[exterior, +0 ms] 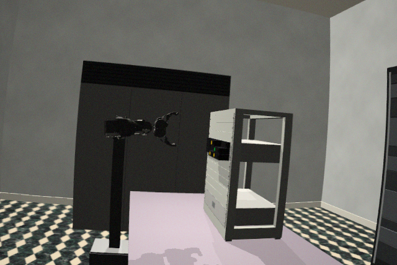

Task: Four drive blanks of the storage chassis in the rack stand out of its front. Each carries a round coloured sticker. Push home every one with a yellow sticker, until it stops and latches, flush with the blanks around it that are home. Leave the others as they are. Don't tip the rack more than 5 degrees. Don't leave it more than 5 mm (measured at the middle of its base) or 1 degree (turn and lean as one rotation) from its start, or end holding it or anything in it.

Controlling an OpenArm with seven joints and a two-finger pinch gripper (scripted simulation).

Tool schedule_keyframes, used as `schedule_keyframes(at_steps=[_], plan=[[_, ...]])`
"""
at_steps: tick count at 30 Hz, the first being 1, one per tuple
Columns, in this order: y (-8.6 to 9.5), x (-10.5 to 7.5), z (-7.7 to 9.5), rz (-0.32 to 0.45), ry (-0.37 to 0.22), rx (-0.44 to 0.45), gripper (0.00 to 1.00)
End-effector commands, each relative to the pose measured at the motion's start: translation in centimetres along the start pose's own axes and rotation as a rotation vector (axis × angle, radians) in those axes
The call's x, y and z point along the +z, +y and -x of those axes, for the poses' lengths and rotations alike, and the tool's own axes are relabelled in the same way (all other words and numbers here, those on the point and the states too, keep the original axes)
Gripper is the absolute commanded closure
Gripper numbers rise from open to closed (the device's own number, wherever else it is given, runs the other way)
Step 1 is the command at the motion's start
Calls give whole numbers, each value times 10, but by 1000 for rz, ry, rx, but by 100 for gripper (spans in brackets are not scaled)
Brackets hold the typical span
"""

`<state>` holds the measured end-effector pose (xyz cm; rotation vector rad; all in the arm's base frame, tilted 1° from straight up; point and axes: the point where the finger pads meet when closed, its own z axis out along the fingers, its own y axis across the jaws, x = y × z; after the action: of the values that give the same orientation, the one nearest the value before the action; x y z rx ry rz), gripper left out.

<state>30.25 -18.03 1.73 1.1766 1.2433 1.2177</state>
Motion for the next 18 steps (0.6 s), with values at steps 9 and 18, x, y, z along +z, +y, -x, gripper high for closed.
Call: schedule_keyframes(at_steps=[9, 18], plan=[[4, -2, -3, -14, -34, 6, 0], [4, -2, -3, -15, -34, 6, 0]])
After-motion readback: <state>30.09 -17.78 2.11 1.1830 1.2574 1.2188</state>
